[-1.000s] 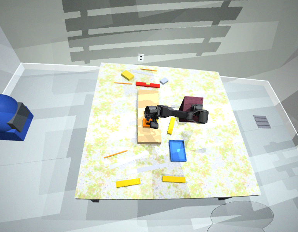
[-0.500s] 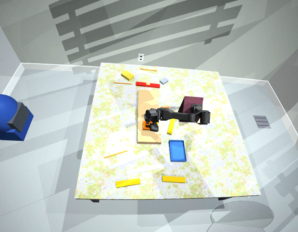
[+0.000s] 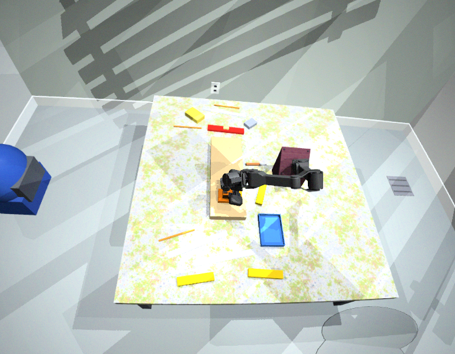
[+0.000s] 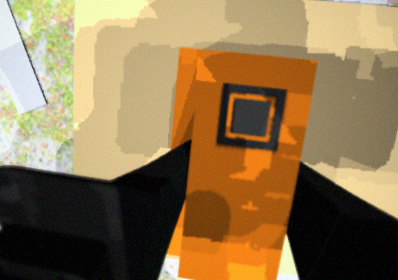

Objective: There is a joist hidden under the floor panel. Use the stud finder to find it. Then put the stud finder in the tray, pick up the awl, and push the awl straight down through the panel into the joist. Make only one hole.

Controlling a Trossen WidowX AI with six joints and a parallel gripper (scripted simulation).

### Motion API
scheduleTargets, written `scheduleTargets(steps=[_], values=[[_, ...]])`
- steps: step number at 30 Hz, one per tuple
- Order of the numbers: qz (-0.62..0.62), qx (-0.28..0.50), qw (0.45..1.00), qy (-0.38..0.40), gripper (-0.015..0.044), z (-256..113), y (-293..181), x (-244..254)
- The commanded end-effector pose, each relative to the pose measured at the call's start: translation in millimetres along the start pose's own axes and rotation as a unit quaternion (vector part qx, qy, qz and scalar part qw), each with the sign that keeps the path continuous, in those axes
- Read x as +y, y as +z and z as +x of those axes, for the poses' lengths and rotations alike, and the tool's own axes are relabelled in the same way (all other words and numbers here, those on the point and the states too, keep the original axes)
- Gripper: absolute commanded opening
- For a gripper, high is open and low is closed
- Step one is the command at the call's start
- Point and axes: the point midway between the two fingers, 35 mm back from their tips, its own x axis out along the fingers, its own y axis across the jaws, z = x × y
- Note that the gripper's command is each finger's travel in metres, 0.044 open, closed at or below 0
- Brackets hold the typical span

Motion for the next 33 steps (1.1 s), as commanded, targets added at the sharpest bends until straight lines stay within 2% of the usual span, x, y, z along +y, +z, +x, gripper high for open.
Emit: scheduleTargets(steps=[1,20,33], values=[[-0.010,0.002,1.000,0.011,0.0000,0,-2,17],[-0.010,0.002,1.000,0.012,0.0000,-1,-2,48],[-0.006,-0.001,1.000,0.005,0.0000,-1,0,42]])
